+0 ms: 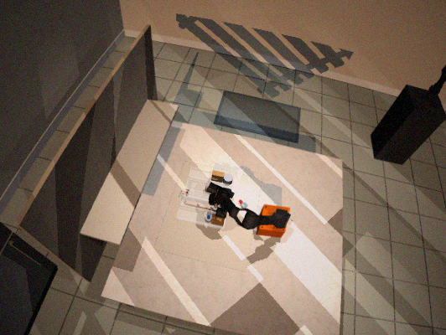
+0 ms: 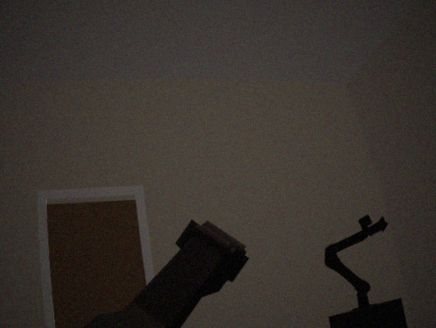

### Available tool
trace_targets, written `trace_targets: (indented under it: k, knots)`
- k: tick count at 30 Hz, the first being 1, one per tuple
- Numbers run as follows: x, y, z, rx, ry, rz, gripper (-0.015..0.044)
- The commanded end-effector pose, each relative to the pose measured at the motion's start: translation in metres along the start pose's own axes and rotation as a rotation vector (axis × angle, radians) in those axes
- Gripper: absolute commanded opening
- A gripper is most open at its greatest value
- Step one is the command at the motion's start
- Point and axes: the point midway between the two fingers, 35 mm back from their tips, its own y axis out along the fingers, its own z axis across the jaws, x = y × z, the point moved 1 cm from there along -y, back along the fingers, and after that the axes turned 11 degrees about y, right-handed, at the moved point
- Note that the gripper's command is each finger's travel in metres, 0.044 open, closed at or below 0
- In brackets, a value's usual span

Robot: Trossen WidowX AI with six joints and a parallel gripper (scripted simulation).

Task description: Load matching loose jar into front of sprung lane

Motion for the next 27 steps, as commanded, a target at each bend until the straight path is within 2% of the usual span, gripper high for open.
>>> trace_targets:
  k: [1,27]
  knots:
    - [0.0017,0.0019,0.0014,0.007,-0.003,-0.008,0.0]
    - [-0.0014,0.0067,0.0008,0.008,-0.003,-0.007,0.0]
